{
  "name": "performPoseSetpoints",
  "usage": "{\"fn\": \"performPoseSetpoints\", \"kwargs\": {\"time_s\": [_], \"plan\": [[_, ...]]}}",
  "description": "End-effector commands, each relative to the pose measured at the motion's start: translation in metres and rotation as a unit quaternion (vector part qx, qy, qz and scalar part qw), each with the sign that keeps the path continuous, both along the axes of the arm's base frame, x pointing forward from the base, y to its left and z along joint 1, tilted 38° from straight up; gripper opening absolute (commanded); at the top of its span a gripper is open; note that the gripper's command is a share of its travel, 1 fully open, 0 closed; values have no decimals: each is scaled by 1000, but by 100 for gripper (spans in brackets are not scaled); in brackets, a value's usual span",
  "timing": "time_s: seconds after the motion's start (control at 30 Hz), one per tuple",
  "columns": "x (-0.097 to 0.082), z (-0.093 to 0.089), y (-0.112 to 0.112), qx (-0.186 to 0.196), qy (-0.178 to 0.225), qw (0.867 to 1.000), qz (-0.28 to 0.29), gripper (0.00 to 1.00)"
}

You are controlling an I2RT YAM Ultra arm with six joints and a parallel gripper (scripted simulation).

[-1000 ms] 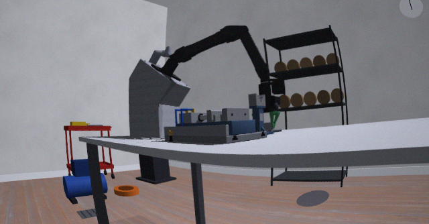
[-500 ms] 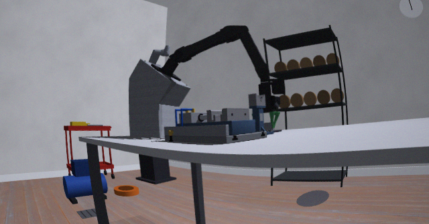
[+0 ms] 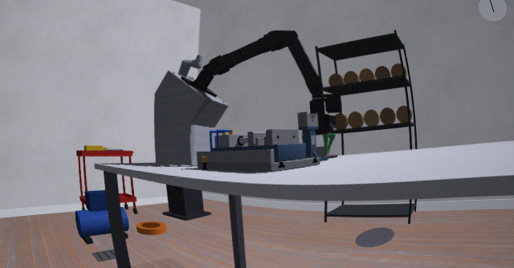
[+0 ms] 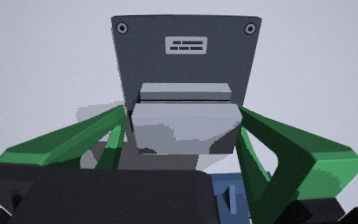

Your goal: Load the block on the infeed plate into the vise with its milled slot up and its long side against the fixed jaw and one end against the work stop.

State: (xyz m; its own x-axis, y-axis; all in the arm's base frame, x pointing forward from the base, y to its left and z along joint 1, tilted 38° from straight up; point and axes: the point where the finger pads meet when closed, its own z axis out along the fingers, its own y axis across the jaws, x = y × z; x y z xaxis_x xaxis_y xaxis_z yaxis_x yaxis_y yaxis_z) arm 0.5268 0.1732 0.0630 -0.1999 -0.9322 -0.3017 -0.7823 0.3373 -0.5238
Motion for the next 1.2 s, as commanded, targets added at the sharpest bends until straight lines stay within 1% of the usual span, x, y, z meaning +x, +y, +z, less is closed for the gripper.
{"fn": "performPoseSetpoints", "kwargs": {"time_s": [0.0,0.17,0.2,0.27,0.33,1.17], "plan": [[11,10,-1,7,-13,1000,0,81],[11,10,-1,7,-13,1000,0,81],[11,10,-1,7,-13,1000,0,0],[9,8,-1,5,-9,1000,1,0],[9,11,0,7,-12,1000,1,0],[9,11,0,7,-12,1000,1,0]]}}
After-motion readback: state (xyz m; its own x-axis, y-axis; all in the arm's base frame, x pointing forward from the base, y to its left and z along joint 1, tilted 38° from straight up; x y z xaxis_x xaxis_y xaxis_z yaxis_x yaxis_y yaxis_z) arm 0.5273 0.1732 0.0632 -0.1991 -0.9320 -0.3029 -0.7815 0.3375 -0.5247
